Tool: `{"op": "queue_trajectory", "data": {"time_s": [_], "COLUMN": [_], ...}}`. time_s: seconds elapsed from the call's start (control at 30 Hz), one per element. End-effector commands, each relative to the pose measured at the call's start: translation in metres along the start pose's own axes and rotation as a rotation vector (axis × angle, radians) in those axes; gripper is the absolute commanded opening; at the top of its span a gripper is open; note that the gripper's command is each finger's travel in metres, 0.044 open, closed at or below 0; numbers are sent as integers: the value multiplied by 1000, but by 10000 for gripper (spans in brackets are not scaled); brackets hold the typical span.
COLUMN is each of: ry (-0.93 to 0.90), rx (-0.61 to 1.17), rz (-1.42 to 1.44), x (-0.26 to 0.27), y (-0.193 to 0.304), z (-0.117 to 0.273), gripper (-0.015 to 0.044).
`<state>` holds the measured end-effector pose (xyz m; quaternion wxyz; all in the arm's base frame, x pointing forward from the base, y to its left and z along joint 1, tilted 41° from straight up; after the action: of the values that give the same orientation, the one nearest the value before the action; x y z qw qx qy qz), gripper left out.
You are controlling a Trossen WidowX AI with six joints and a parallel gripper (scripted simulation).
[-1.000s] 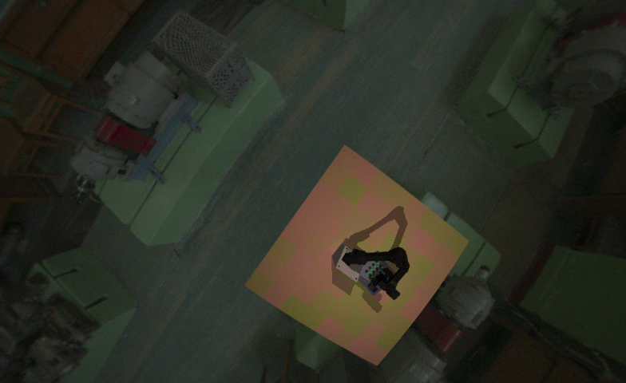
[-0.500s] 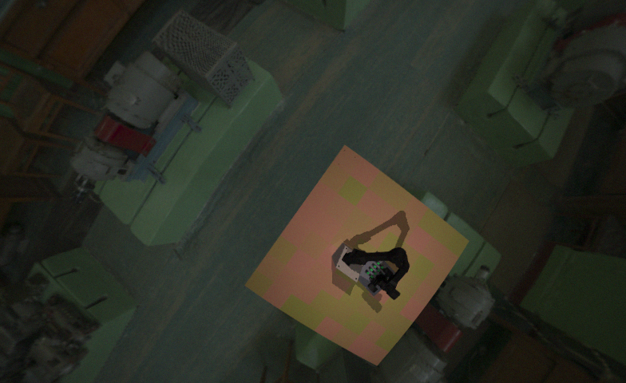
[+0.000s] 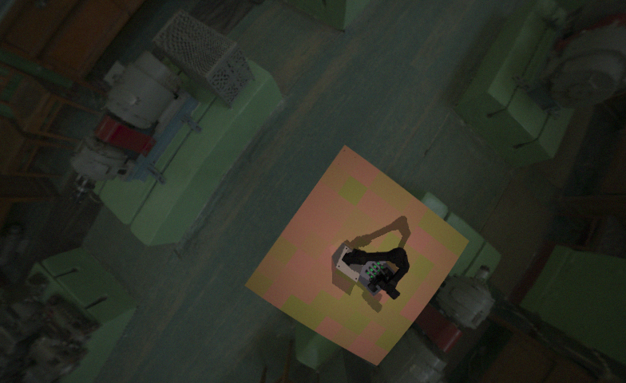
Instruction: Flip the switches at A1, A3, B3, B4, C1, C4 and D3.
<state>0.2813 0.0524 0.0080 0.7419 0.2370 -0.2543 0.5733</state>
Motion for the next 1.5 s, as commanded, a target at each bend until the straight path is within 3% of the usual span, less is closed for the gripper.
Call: {"op": "queue_trajectory", "data": {"time_s": [0.0, 0.87, 1.1, 1.47], "ry": [-2, -2, 5, 7], "rx": [1, 1, 26, 25], "rz": [-6, -6, -5, -4], "x": [0, 0, 0, -31], "y": [0, 0, -4, -27], "z": [-1, -4, 59, 61], "gripper": [0, 0, 0, 0]}}
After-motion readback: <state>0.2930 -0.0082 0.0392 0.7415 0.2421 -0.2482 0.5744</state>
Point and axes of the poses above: the point midway between the two fingers, 35 mm back from their tips, its own z axis back along the fingers, its own x axis across the jaws, y = z × x, the point moved 4 cm from there along z, back along the fingers, and after that the axes turned 9 degrees about -z, right-handed, at the moved point
